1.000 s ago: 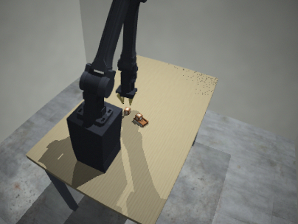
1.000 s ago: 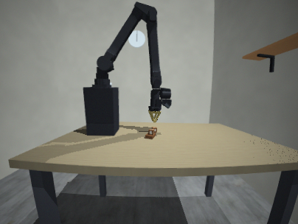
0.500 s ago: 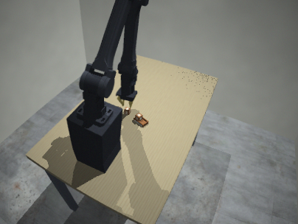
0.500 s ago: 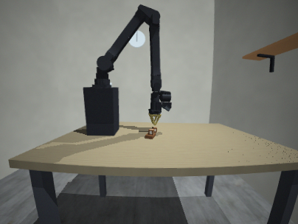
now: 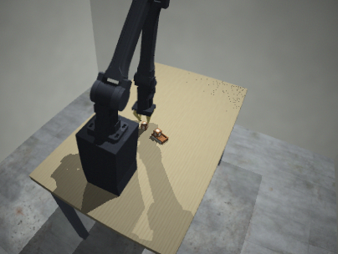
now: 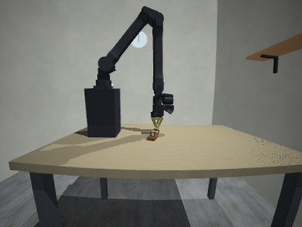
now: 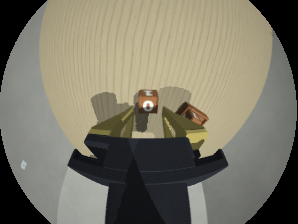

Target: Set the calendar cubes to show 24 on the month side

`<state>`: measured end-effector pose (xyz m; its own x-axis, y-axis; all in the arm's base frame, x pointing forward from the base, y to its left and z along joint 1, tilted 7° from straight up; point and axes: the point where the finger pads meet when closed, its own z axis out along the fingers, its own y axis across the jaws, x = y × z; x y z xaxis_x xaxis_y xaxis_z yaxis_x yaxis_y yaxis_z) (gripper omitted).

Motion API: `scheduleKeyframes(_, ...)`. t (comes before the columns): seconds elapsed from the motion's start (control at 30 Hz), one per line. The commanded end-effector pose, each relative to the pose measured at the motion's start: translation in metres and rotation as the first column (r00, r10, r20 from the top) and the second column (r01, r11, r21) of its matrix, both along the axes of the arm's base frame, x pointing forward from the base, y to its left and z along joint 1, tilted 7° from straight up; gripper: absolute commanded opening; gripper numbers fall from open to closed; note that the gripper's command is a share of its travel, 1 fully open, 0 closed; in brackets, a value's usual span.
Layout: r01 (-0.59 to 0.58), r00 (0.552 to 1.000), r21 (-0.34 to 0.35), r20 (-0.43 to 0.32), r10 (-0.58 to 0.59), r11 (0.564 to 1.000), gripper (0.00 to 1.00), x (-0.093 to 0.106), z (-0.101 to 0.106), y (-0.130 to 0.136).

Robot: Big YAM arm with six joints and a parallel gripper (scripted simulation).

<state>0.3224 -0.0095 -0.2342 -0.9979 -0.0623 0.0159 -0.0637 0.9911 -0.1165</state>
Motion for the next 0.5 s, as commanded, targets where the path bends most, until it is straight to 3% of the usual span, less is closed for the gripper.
scheduleKeyframes(0.0,-0.011,1.0,0.0,0.019,0.011,1.0,0.44,0.0084,0.0,-0.0022)
scheduleKeyframes(0.47,-0.011,0.999,0.0,0.031,0.011,1.0,0.44,0.0128,0.0029,-0.0022)
